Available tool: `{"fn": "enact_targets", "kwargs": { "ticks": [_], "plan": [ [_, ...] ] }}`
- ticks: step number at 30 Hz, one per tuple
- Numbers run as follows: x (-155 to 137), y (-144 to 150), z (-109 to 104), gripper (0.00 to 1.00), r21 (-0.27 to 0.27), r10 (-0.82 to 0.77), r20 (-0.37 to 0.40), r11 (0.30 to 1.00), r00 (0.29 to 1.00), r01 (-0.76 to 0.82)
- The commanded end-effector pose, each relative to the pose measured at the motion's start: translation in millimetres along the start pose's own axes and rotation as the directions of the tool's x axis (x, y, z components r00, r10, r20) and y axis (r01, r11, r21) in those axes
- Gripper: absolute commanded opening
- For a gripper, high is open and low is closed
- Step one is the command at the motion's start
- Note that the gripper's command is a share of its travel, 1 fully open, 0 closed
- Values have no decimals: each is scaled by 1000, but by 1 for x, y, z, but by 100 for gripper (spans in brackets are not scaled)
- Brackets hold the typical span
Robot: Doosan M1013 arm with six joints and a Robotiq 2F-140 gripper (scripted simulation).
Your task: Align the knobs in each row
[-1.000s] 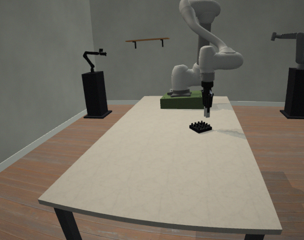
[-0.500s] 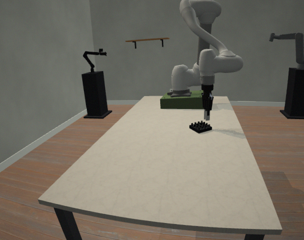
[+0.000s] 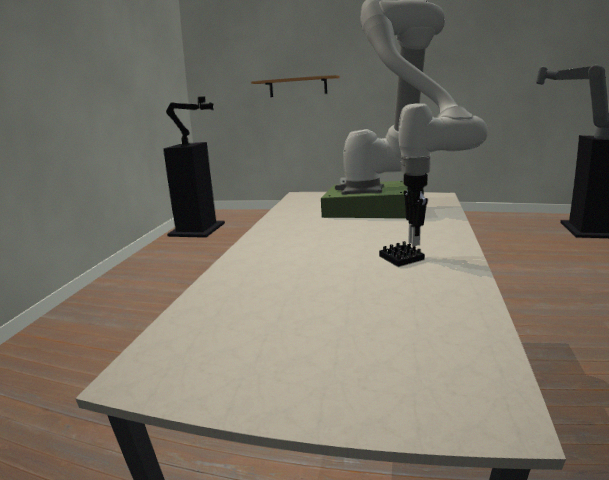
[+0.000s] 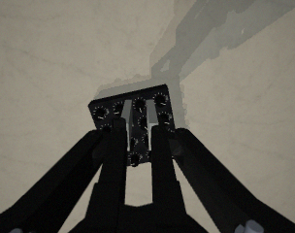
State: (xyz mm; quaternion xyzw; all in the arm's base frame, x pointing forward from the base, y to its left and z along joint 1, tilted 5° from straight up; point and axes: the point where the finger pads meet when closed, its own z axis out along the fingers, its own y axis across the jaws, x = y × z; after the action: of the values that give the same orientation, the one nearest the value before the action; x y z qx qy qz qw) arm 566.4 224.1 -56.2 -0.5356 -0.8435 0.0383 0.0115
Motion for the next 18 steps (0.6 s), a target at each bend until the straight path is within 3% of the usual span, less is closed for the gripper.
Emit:
{"fn": "enact_targets", "kwargs": {
  "ticks": [1, 18],
  "plan": [
    [0, 0, 1, 12, 0, 0, 0, 1000, 1000, 0],
    [0, 0, 3, 12, 0, 0, 0, 1000, 1000, 0]
  ]
}}
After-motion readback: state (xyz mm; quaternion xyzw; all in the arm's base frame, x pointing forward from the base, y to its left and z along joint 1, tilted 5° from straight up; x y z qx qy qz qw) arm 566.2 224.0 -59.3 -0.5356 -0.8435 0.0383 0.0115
